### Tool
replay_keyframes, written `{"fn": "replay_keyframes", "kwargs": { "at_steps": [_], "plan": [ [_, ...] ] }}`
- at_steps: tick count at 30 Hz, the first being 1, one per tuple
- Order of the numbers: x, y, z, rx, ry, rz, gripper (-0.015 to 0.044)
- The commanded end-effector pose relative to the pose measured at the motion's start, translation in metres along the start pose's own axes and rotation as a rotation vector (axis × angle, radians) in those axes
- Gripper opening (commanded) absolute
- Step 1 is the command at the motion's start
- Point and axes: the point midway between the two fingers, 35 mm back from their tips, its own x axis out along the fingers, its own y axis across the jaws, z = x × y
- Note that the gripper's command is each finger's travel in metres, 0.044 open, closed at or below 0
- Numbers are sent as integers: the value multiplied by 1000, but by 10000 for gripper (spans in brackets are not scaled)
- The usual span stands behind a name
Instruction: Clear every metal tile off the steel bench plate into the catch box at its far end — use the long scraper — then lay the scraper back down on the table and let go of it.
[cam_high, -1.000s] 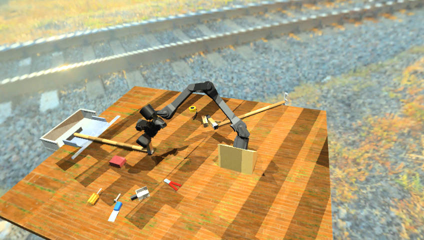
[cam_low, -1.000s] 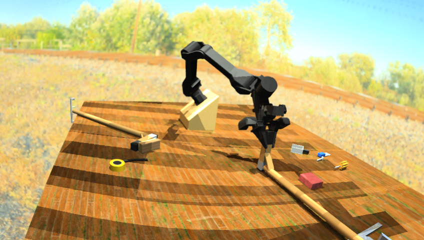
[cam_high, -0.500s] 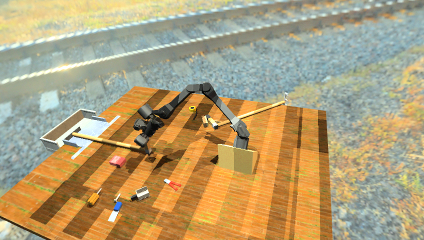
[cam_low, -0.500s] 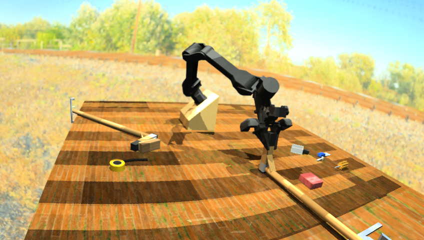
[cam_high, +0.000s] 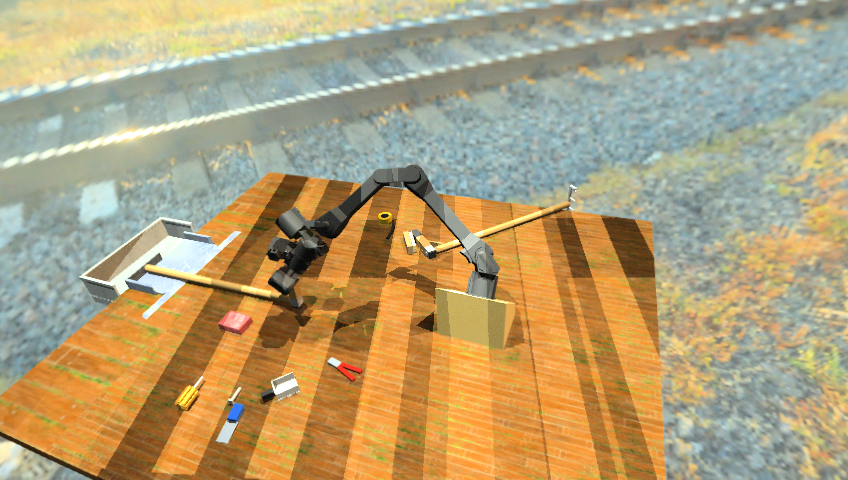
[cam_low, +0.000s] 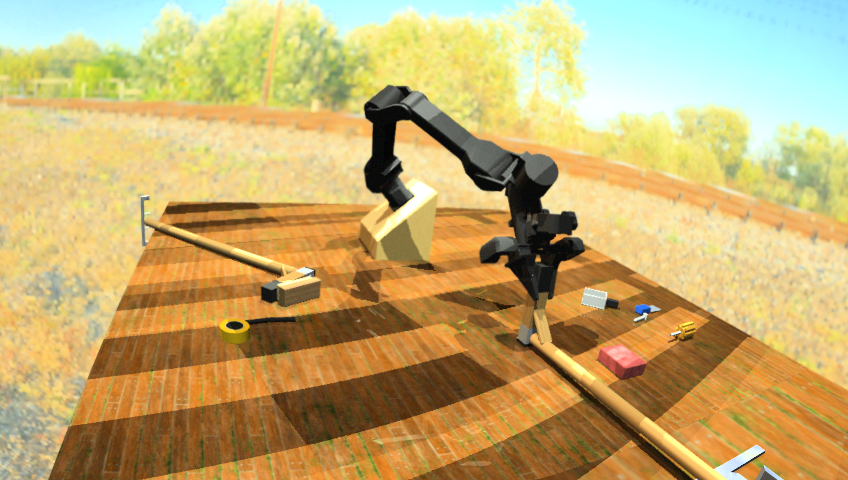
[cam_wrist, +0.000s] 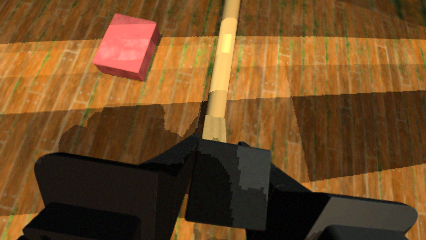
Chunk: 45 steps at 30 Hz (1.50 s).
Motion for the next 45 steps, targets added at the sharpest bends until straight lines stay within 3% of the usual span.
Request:
{"fn": "replay_keyframes", "kwargs": {
  "at_steps": [1,45],
  "plan": [
    [-3,1,-2,-2,-2,2,0],
    [-33,10,-32,-1,-2,6,0]
  ]
}}
